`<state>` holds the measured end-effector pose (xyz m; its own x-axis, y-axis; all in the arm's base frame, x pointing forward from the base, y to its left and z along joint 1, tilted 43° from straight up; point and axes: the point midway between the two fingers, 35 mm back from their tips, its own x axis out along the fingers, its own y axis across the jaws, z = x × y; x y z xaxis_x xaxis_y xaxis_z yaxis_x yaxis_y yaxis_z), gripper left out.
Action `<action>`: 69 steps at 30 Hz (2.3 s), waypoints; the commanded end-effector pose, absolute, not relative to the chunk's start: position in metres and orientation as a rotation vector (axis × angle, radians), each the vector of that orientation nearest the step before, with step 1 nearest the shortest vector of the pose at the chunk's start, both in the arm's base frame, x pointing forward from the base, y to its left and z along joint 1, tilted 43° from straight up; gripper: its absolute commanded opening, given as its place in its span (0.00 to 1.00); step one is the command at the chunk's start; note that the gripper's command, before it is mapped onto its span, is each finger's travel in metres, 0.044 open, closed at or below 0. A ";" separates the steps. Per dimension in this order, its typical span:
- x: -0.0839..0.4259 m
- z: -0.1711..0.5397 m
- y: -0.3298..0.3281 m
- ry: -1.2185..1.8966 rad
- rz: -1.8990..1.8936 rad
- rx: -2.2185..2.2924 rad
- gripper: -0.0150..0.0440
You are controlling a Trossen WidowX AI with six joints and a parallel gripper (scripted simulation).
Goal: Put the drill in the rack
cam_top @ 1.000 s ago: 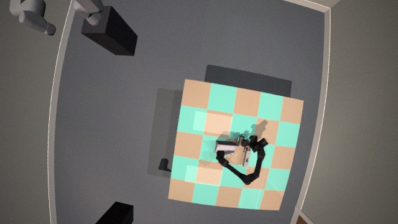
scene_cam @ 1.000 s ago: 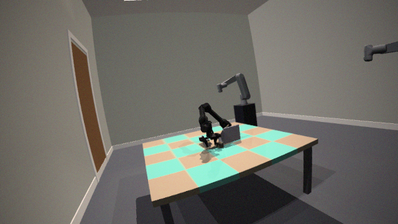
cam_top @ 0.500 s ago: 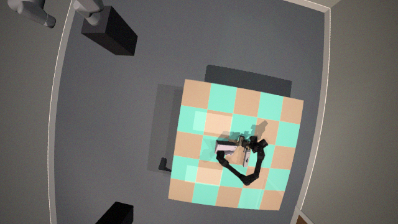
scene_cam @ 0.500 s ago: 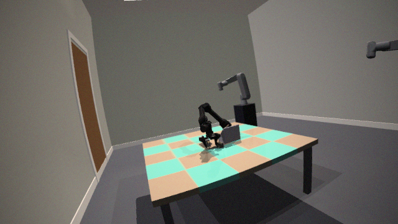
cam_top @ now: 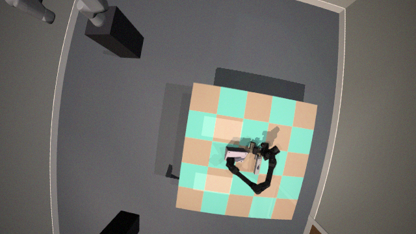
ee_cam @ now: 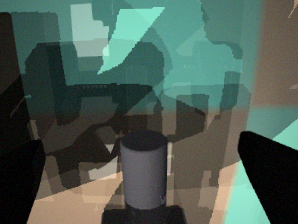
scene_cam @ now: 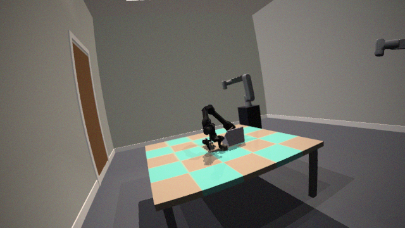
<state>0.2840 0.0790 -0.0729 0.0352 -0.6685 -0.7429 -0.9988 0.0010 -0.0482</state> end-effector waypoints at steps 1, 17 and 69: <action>0.284 -0.072 0.076 1.698 0.720 -1.734 1.00; 0.284 -0.071 0.072 1.698 0.720 -1.734 1.00; 0.284 -0.078 0.087 1.697 0.720 -1.734 0.25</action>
